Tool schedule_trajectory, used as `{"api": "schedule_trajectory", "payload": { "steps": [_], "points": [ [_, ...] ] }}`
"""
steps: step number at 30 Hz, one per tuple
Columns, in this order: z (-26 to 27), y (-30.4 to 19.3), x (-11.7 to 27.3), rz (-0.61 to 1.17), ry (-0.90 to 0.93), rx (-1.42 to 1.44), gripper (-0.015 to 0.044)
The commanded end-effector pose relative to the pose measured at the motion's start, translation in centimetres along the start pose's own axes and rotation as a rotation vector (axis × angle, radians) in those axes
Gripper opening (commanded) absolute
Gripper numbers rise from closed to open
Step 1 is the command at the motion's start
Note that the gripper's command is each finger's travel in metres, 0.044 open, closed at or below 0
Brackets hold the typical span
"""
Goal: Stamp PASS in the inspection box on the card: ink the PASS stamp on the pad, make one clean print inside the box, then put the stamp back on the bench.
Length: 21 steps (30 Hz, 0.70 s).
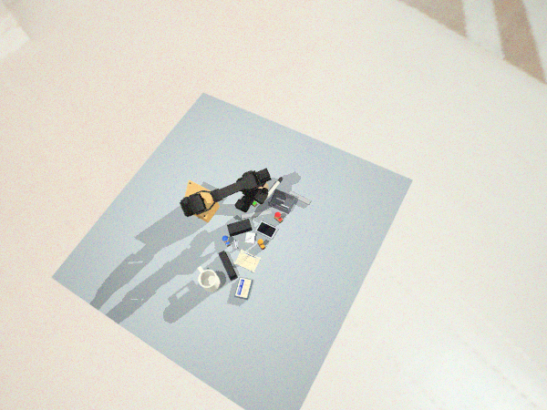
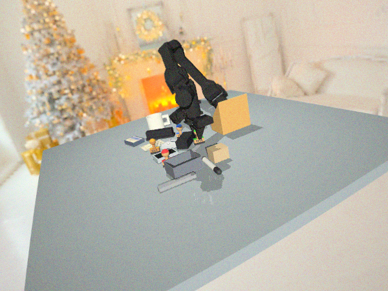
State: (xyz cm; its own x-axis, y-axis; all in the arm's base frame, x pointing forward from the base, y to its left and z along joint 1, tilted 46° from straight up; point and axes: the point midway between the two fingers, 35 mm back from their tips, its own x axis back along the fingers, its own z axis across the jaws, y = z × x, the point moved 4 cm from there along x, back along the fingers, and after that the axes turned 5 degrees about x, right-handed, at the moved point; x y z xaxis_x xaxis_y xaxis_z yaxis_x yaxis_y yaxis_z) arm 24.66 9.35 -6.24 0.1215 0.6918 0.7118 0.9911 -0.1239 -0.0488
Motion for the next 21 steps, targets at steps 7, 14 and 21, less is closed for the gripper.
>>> {"api": "schedule_trajectory", "payload": {
  "steps": [7,14,21],
  "points": [
    [0.10,0.07,0.62,0.000,0.007,-0.005,0.0000],
    [0.09,0.05,0.97,0.000,0.008,-0.004,0.0000],
    [0.09,0.02,1.31,0.000,0.008,-0.004,0.0000]
  ]
}}
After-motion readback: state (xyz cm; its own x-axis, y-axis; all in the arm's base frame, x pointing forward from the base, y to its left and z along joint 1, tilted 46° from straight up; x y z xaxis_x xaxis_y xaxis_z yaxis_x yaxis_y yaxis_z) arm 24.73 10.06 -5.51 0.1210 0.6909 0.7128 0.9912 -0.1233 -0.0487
